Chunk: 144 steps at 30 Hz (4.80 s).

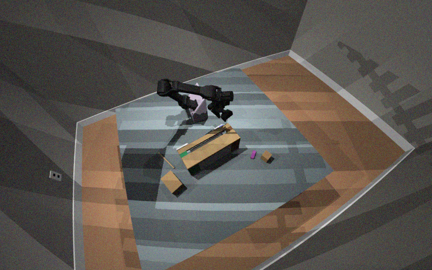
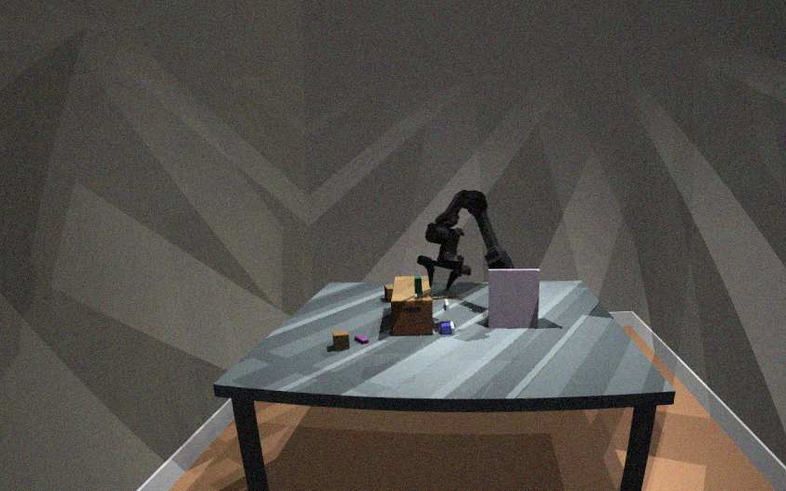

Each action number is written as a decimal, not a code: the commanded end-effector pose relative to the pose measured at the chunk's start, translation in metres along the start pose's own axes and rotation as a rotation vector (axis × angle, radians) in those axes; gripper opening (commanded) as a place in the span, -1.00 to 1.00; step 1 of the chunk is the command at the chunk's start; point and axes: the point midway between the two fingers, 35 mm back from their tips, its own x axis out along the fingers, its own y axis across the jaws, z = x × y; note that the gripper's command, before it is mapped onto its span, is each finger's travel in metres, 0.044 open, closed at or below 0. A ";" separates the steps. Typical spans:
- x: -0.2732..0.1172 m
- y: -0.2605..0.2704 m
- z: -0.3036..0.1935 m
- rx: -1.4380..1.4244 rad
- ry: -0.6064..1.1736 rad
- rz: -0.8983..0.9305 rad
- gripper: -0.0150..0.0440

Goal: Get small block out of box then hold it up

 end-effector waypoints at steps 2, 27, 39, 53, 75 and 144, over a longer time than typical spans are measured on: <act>-0.002 0.009 0.014 -1.005 0.128 -0.049 0.47; -0.001 0.012 0.019 -1.431 0.186 -0.035 0.47; 0.086 0.043 0.014 -1.431 0.190 -0.032 0.47; 0.106 0.046 0.014 -1.427 0.182 -0.031 0.47; 0.140 0.055 0.010 -1.431 0.190 -0.030 0.47; -0.008 -0.006 0.023 -1.820 0.134 -0.224 -0.49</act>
